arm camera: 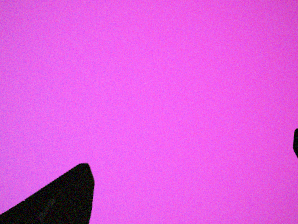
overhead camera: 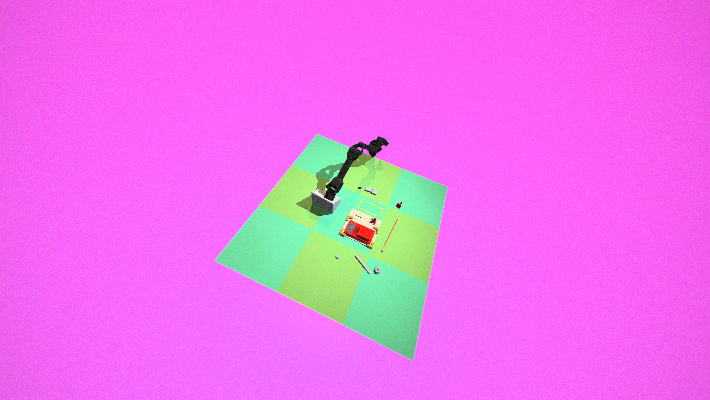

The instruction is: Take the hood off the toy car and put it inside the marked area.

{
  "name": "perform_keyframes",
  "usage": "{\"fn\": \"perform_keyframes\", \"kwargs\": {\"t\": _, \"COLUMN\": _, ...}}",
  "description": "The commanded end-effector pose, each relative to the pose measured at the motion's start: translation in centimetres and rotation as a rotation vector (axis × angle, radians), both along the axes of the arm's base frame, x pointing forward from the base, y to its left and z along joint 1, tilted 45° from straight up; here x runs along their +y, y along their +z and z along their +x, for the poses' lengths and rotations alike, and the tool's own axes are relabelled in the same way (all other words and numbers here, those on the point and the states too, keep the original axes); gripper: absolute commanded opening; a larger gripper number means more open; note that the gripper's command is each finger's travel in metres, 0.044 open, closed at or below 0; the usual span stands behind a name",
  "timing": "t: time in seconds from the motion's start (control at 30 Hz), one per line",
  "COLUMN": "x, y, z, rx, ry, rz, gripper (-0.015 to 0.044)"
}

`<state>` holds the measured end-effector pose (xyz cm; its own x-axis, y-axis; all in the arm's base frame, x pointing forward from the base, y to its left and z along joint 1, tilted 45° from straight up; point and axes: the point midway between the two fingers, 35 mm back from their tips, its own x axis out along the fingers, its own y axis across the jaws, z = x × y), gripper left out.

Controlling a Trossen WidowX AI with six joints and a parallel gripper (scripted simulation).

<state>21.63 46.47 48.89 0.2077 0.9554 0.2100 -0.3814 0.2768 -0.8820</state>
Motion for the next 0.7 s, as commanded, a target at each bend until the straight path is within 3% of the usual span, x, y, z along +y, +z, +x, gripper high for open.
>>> {"fn": "perform_keyframes", "kwargs": {"t": 0.0, "x": -0.9, "y": -2.4, "z": 3.8, "rx": 0.068, "ry": -0.058, "rz": -0.049, "gripper": 0.044}}
{"fn": "perform_keyframes", "kwargs": {"t": 0.67, "x": -11.7, "y": -13.2, "z": 19.7, "rx": 0.373, "ry": -0.369, "rz": -0.251, "gripper": 0.044}}
